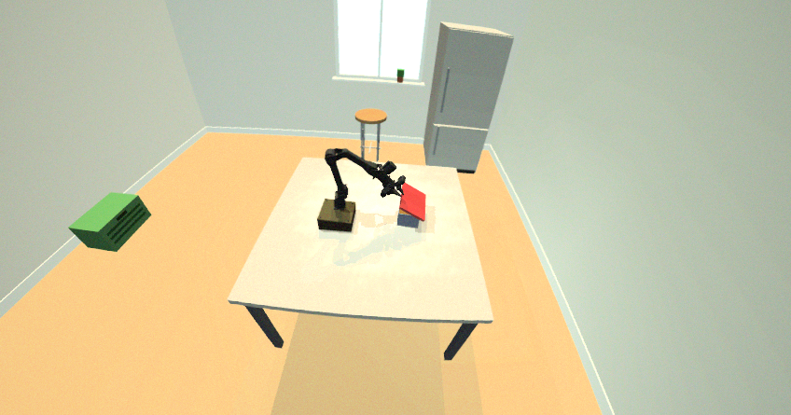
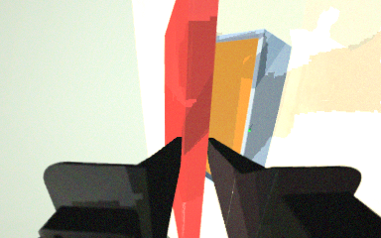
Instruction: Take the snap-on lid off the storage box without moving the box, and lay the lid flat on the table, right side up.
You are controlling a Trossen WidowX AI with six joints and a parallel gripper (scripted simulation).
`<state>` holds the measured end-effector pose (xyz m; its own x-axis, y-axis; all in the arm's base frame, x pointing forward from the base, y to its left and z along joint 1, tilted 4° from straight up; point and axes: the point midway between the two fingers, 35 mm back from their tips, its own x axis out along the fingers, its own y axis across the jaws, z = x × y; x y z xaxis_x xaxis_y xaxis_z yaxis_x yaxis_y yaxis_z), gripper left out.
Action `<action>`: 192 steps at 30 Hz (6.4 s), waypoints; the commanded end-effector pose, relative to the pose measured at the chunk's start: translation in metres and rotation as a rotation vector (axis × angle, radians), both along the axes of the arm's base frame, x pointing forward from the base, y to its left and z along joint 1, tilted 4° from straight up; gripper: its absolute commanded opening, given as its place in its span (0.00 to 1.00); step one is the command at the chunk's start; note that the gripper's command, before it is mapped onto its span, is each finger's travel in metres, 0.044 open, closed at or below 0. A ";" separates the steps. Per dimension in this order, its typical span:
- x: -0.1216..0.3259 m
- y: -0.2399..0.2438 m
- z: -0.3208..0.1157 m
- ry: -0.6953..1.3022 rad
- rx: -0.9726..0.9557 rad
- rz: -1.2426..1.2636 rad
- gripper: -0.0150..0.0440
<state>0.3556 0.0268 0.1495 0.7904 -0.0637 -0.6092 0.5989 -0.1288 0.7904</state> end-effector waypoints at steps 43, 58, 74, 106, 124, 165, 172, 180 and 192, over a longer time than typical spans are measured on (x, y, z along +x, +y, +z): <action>0.005 -0.003 0.070 -0.030 0.001 0.007 0.25; 0.005 -0.003 0.074 -0.030 0.001 0.007 0.25; -0.001 -0.035 0.063 -0.029 -0.002 0.007 0.25; -0.009 -0.098 0.059 -0.028 -0.009 0.007 0.25; -0.014 -0.134 0.057 -0.027 -0.013 0.007 0.25; -0.026 -0.215 0.053 -0.025 -0.021 0.007 0.25; -0.028 -0.229 0.052 -0.025 -0.022 0.007 0.25; -0.030 -0.244 0.051 -0.024 -0.023 0.007 0.25; -0.033 -0.268 0.050 -0.024 -0.026 0.007 0.25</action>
